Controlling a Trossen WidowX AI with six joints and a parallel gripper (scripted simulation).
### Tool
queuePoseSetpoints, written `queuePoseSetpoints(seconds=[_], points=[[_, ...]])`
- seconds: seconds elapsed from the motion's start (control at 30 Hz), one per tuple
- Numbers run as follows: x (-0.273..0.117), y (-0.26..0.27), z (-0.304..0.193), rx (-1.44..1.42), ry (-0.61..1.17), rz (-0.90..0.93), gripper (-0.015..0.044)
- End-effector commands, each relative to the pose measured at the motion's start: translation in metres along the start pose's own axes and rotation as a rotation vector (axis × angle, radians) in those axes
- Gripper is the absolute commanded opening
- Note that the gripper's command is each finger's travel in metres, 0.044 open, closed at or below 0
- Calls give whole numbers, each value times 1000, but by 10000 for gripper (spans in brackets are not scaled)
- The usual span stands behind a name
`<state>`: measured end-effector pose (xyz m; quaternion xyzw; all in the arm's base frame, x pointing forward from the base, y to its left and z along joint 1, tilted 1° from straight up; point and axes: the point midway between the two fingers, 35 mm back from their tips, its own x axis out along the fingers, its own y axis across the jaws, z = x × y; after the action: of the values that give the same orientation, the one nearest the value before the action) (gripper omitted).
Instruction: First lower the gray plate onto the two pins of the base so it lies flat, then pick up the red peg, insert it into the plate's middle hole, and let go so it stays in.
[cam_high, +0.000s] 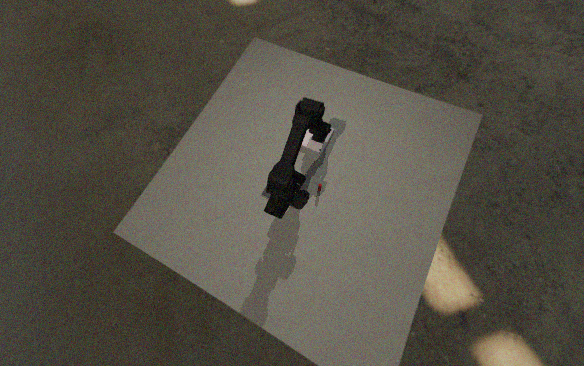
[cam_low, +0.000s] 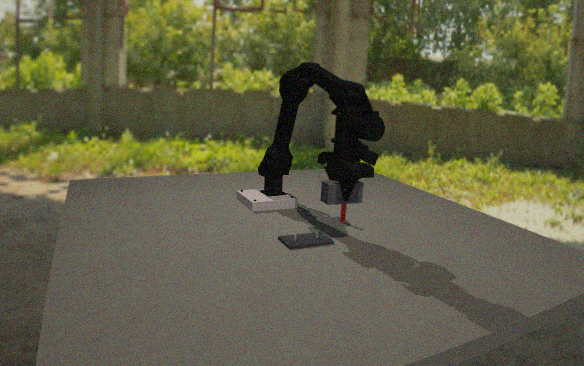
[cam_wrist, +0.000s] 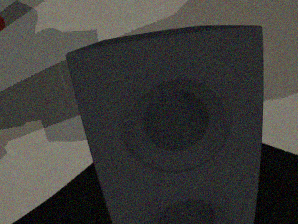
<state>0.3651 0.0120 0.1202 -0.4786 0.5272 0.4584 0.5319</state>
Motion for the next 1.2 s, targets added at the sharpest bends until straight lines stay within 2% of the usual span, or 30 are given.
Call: queuePoseSetpoints(seconds=[0.0,0.87,1.17], points=[[6,0,-10,-9,3,-1,0],[47,7,-85,-56,11,1,0],[48,7,-86,-57,12,1,0]])
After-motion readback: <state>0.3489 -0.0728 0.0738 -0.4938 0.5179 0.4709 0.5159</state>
